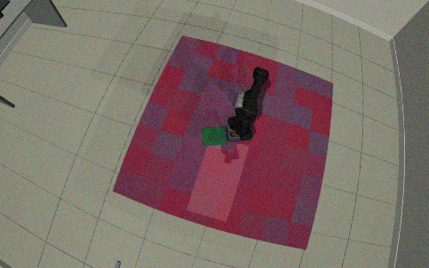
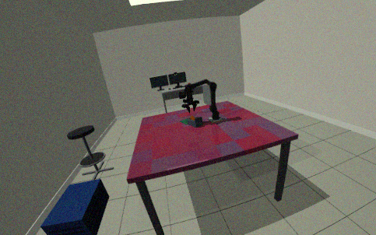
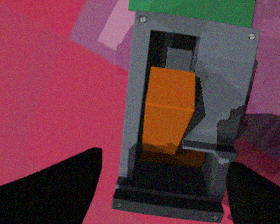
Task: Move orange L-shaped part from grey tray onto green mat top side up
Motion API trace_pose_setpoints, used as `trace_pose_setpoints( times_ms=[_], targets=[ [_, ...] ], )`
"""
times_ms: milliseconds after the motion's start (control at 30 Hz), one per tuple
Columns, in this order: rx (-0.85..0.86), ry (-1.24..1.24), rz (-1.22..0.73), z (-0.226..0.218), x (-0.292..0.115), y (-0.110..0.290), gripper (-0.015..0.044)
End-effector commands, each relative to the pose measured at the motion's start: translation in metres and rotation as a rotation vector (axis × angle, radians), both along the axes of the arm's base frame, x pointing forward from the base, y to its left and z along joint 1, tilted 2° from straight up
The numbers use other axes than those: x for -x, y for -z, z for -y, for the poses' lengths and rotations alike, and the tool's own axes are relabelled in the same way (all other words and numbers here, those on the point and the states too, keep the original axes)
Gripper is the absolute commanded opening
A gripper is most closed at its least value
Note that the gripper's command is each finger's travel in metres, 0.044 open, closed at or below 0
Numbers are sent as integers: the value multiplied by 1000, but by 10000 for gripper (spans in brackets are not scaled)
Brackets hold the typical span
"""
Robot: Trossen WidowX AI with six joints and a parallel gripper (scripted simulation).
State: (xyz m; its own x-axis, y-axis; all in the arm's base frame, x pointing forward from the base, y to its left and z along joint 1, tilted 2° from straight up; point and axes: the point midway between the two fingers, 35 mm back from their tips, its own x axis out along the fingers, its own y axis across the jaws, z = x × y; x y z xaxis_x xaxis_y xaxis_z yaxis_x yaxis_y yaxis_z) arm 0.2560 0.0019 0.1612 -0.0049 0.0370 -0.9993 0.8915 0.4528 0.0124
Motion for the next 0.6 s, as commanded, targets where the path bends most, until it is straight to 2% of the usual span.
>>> trace_pose_setpoints(
  times_ms=[0,200,567],
  targets=[
    [6,40,-1,2,-1,5,280],
    [6,40,-1,1,-1,29,280],
    [6,40,-1,1,-2,42,280]
  ],
)
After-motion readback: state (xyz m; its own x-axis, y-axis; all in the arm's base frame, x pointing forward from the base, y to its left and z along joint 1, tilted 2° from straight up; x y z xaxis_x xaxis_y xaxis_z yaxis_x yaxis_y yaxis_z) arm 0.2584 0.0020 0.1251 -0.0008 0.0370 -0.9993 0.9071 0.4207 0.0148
